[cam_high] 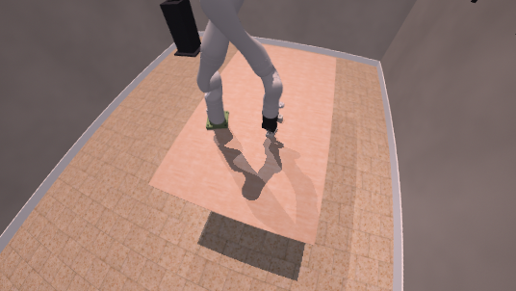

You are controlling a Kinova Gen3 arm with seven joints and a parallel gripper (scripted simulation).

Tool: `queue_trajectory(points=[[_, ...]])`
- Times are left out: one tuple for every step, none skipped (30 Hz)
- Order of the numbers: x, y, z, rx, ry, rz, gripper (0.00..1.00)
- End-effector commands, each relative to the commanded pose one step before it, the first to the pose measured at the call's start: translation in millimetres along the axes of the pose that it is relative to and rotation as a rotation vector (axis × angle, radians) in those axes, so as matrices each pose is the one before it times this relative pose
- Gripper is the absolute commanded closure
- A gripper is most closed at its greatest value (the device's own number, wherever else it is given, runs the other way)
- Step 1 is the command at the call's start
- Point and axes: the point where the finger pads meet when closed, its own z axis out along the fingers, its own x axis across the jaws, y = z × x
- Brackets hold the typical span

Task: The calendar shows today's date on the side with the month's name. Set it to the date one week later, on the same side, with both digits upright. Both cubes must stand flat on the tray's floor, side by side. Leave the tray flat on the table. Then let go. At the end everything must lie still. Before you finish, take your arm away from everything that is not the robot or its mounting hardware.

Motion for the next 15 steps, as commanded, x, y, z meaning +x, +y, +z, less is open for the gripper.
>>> queue_trajectory(points=[[-0.66,-1.26,1.86,0.00116,-0.00213,-0.00309,0.40],[0.01,0.00,0.64,-0.00001,0.00001,0.00001,0.40],[0.01,0.00,0.59,0.00000,0.00001,0.00001,0.40],[0.00,0.00,0.54,0.00000,0.00000,0.00000,0.40],[0.00,0.00,0.49,0.00000,0.00000,0.00000,0.40],[0.00,0.00,0.43,0.00000,0.00000,0.00000,0.40],[0.00,0.00,0.38,0.00000,0.00000,0.00000,0.40],[0.00,0.00,0.33,0.00000,0.00000,0.00000,0.40],[0.00,0.00,0.27,0.00000,0.00000,0.00000,0.40],[0.00,0.00,0.22,0.00000,0.00000,0.00000,0.40],[0.00,0.00,0.17,0.00000,0.00000,0.00000,0.40],[0.00,0.00,0.13,0.00000,0.00000,0.00000,0.40],[0.00,0.00,0.09,0.00000,0.00000,0.00000,0.40],[0.00,0.00,0.06,0.00000,0.00000,0.00000,0.40],[0.00,0.00,0.00,0.00000,0.00000,0.00000,0.40]])
